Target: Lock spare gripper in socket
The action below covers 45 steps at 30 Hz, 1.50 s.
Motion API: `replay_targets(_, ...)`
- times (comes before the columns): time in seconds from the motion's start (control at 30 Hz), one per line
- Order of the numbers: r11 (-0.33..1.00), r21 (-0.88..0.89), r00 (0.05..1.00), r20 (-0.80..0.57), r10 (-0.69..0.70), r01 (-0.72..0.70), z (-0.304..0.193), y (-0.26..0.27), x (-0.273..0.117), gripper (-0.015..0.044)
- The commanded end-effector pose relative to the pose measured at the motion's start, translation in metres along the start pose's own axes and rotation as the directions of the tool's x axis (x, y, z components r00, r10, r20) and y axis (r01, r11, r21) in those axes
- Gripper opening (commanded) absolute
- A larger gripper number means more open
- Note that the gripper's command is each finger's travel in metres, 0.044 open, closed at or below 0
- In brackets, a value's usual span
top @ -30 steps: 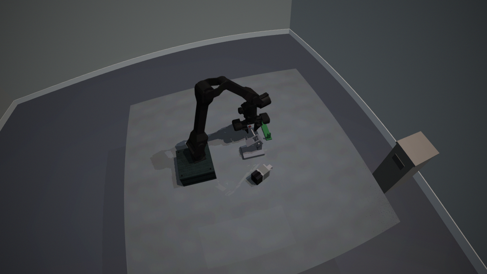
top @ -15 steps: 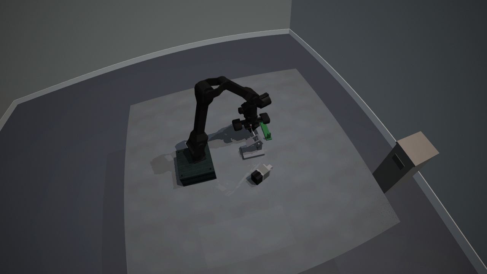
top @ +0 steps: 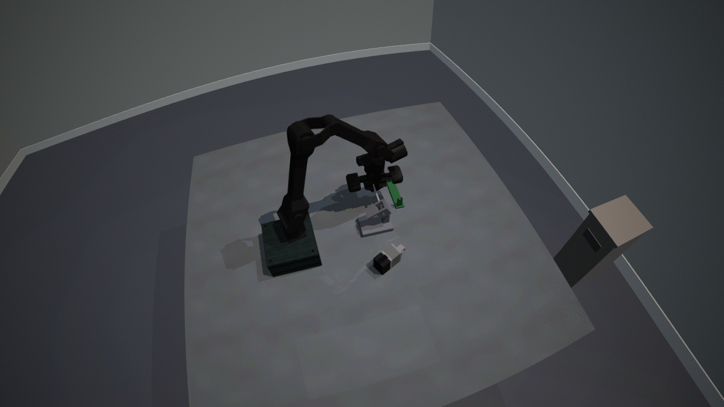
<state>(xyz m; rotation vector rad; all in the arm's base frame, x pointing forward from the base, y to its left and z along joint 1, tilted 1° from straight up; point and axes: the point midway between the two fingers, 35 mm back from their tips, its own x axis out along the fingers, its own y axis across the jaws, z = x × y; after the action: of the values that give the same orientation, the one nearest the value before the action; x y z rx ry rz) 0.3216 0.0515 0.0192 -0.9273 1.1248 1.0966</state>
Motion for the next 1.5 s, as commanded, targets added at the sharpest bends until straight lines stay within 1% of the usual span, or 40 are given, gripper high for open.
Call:
replay_targets(0.0, 1.0, -0.001, 1.0, 0.022, 0.002, -0.002, 0.003, 0.001, 0.0, 0.0)
replay_targets(0.33, 1.0, -0.002, 1.0, 0.03, -0.001, 0.001, 0.012, -0.001, -0.004, 0.0)
replay_targets(1.47, 1.0, -0.003, 1.0, 0.025, -0.002, 0.002, 0.041, -0.001, 0.001, 0.0)
